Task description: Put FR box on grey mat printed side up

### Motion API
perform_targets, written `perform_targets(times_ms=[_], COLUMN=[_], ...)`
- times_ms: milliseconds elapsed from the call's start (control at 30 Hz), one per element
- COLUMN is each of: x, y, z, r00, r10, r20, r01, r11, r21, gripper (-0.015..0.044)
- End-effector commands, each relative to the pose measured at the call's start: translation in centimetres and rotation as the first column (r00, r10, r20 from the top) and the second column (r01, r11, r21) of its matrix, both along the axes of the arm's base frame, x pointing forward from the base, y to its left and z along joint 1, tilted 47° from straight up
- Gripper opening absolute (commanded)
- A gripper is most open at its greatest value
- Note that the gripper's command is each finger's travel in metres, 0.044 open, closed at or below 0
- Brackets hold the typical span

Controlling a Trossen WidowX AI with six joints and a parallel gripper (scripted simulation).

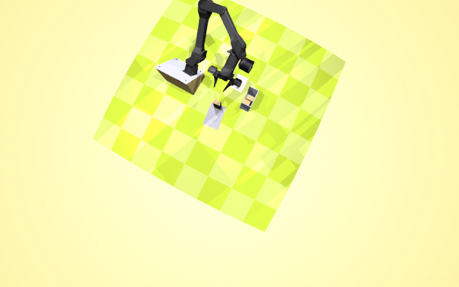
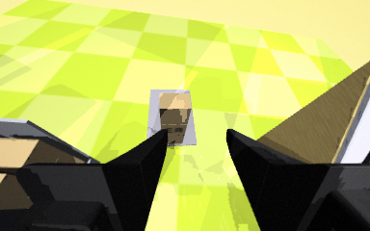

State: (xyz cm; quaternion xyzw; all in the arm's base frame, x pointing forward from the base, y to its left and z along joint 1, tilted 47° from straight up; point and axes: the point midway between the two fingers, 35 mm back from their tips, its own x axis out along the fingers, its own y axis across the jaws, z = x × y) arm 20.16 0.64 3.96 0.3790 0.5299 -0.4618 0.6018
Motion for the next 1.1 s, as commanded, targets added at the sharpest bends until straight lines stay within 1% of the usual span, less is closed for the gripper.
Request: perform_targets(times_ms=[0, 267, 500, 800, 1067], x=[0.1, 0.5, 0.9, 1.4, 2.1], y=[-0.3, -1.0, -1.7, -2.9, -4.0], z=[-0.6, -1.5, -2.3, -3.2, -4.0], r00=[0.997, 0.984, 0.972, 0.966, 0.969], r10=[0.021, 0.055, 0.083, 0.101, 0.116], r20=[-0.075, -0.172, -0.222, -0.24, -0.216], r01=[-0.016, -0.021, -0.008, 0.024, 0.042], r11=[0.998, 0.981, 0.947, 0.882, 0.79], r21=[0.064, 0.194, 0.32, 0.471, 0.612], gripper=[0.0236, 0.0236, 0.0236, 0.0236, 0.0236])
